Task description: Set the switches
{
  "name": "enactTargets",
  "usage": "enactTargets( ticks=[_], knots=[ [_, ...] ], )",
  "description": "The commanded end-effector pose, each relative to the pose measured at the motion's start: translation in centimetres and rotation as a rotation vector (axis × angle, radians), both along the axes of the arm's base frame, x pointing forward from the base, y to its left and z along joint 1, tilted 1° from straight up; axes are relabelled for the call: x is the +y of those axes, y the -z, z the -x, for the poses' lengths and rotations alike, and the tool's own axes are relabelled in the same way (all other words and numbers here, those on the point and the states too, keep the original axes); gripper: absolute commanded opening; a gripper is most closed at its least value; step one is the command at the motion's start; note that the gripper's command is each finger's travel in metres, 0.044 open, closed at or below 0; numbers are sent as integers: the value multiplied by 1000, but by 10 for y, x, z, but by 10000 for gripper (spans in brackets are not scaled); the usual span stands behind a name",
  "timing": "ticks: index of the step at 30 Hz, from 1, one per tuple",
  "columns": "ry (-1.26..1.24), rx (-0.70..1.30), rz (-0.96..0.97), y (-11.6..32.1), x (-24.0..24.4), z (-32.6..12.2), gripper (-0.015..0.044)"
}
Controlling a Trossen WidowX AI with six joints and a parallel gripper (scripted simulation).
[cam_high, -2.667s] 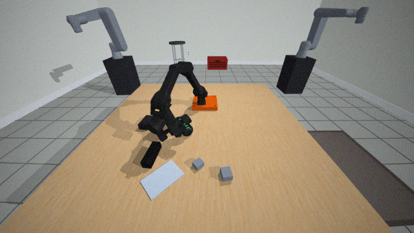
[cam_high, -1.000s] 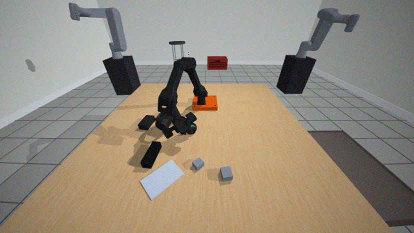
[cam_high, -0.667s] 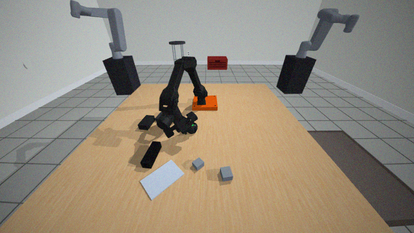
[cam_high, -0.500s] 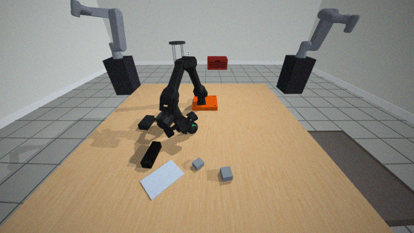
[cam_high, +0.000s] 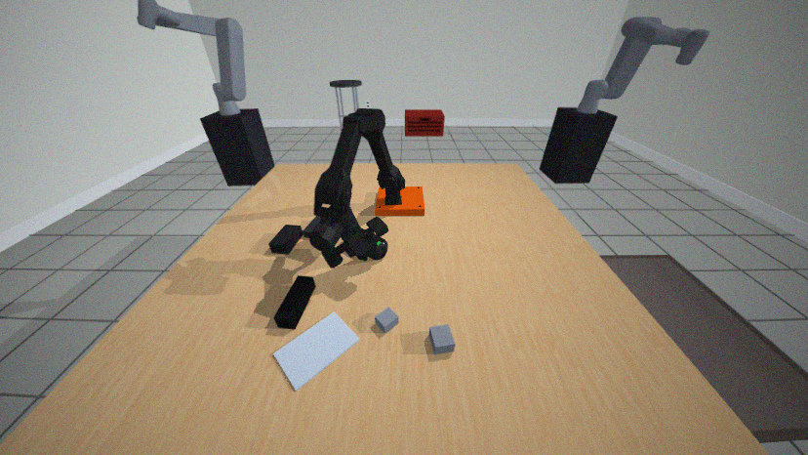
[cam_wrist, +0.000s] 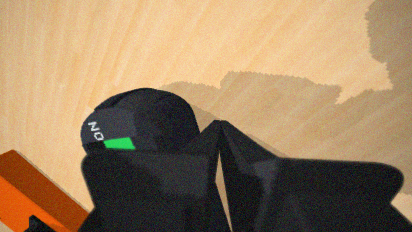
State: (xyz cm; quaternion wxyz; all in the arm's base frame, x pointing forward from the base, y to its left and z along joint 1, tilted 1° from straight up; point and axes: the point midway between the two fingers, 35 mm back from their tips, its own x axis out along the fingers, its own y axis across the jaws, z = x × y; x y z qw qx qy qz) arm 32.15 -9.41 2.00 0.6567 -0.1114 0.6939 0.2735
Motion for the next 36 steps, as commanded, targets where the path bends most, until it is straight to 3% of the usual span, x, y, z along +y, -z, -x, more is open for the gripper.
enactTargets(
  ticks=[1,24,36],
  knots=[
    [-1,25,-13,3,7,8,0],
    [-1,25,-13,4,15,16,0],
    [-1,22,-9,-53,-42,-24,0]
  ],
)
